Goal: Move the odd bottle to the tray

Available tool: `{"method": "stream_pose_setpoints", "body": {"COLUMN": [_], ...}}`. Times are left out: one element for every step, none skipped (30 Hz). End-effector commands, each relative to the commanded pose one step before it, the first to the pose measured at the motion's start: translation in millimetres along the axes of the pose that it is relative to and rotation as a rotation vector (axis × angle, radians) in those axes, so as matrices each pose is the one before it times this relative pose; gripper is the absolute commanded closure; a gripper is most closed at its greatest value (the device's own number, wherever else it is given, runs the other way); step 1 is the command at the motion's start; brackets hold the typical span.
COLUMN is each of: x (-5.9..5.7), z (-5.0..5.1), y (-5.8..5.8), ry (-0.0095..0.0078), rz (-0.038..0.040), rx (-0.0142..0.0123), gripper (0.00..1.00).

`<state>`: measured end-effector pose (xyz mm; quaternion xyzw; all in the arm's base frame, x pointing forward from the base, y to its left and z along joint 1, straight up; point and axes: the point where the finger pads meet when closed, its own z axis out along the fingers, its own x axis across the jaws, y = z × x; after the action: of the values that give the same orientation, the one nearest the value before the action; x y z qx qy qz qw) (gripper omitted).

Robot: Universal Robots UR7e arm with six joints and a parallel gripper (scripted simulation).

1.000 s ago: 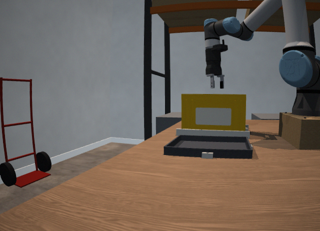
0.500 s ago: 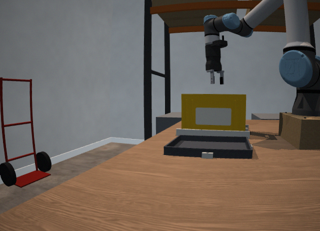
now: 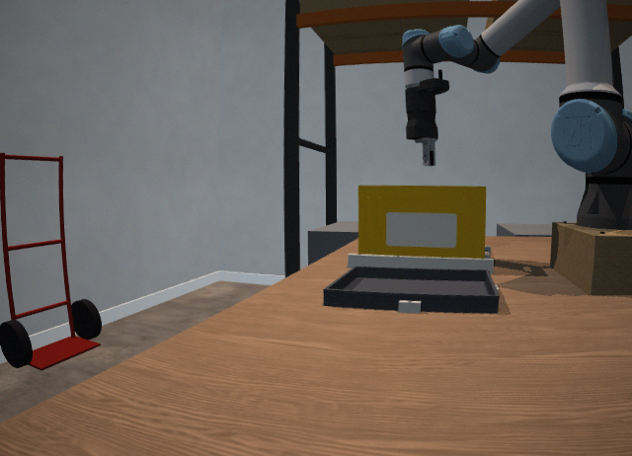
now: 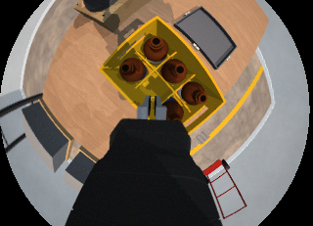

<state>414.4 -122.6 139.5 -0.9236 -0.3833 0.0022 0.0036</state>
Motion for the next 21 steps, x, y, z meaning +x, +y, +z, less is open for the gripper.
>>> {"method": "stream_pose_setpoints", "body": {"x": [0.07,0.0,0.0,0.0,0.0,0.0,0.0,0.0,0.0,0.0,0.0,0.0,0.0,0.0,0.0,0.0,0.0,0.0,0.42,2.45,0.0], "z": [-0.47,0.0,0.0,0.0,0.0,0.0,0.0,0.0,0.0,0.0,0.0,0.0,0.0,0.0,0.0,0.0,0.0,0.0,0.0,-0.03,0.0], "y": [0.35,0.0,0.0,0.0,0.0,0.0,0.0,0.0,0.0,0.0,0.0,0.0,0.0,0.0,0.0,0.0,0.0,0.0,-0.38,-2.25,0.0], "ry": [0.00035,0.0,0.0,0.0,0.0,0.0,0.0,0.0,0.0,0.0,0.0,0.0,0.0,0.0,0.0,0.0,0.0,0.0,0.0,0.0,0.0], "rz": [0.0,0.0,0.0,0.0,0.0,0.0,0.0,0.0,0.0,0.0,0.0,0.0,0.0,0.0,0.0,0.0,0.0,0.0,0.0,0.0,0.0], "rx": [-0.00143,0.0,0.0,0.0,0.0,0.0,0.0,0.0,0.0,0.0,0.0,0.0,0.0,0.0,0.0,0.0,0.0,0.0,0.0,-0.00001,0.0], "gripper": [1.0,1.0,1.0,1.0,1.0,1.0,1.0,1.0,1.0,1.0,1.0,1.0,1.0,1.0,1.0,1.0,1.0,1.0,1.0,1.0,1.0]}}
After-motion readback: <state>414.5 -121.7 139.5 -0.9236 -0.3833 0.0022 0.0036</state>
